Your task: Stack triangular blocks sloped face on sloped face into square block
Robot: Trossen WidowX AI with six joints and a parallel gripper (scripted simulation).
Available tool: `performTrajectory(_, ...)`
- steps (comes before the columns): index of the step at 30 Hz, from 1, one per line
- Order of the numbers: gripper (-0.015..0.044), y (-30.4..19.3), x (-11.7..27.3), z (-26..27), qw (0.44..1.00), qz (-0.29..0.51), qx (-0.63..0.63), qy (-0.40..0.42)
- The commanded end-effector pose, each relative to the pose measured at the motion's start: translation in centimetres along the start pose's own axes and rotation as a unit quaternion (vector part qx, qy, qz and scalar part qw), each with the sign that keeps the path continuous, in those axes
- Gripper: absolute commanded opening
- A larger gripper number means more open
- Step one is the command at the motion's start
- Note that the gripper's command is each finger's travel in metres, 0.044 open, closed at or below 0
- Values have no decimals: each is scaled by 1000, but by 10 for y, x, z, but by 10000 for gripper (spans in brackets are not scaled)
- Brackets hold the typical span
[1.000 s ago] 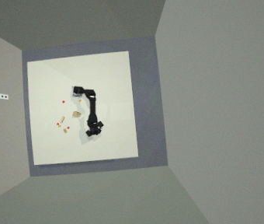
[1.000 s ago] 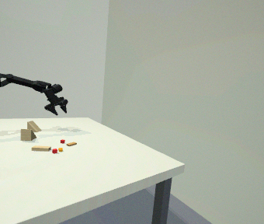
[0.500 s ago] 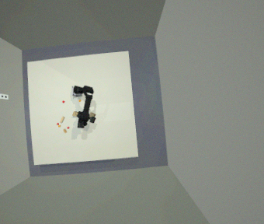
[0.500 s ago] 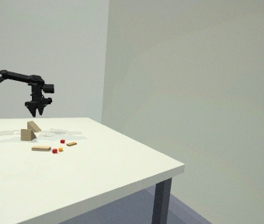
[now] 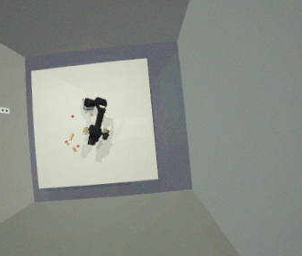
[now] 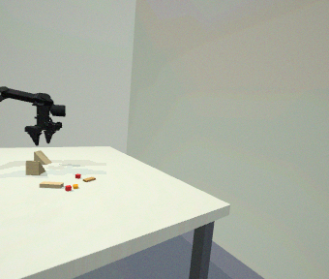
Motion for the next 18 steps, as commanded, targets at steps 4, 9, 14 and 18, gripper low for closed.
performTrajectory(4, 440, 0, -12, 1, 1000, 3, -3, 1)
performTrajectory(9, 440, 0, -20, 1, 1000, 3, -3, 0)
performTrajectory(14, 440, 1, -29, 2, 1000, 3, -3, 0)
performTrajectory(18, 440, 1, -35, 2, 1000, 3, -3, 0)
Point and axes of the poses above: the point midway between the two fingers, 35 mm back from their tips, its own x axis back along the fingers, its own z axis across the jaws, y = z × x, the point moved 7 cm from there along x, back along the fingers, and after that the axes turned 15 degrees about x, right-handed, at the moved point
